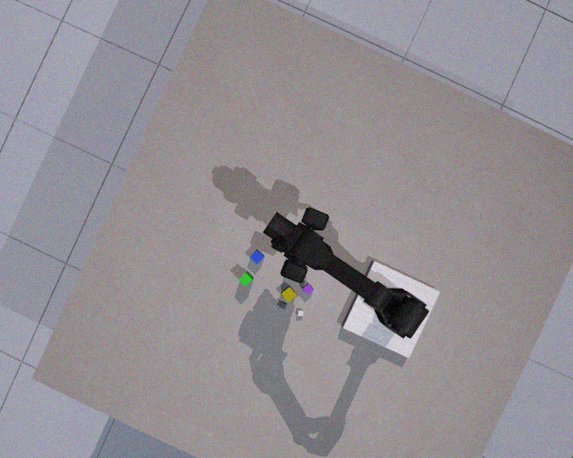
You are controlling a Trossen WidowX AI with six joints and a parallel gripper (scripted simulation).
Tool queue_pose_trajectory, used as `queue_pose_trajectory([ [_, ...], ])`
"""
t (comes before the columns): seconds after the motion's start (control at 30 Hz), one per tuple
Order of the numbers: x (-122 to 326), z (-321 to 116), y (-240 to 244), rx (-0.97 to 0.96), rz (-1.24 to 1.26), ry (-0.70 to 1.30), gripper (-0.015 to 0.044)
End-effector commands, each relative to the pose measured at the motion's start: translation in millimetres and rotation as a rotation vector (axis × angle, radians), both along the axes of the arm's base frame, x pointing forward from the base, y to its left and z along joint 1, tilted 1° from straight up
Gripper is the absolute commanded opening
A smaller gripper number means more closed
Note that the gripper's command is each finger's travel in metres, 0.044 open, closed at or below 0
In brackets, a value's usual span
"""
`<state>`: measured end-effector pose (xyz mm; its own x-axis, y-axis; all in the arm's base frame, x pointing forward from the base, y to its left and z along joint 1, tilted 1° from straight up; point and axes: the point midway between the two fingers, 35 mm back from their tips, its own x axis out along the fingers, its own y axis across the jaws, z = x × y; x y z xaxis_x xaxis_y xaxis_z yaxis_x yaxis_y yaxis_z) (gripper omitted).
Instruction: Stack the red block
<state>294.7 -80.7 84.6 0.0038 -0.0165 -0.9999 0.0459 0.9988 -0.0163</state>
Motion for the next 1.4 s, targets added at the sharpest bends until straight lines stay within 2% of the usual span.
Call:
queue_pose_trajectory([
  [0.0,-1,-4,1,0.009,-0.012,-0.003,0.0440],
  [0.23,-1,-40,0,0.009,-0.012,-0.003,0.0440],
  [1.37,-1,-76,1,0.009,-0.012,-0.003,0.0440],
])
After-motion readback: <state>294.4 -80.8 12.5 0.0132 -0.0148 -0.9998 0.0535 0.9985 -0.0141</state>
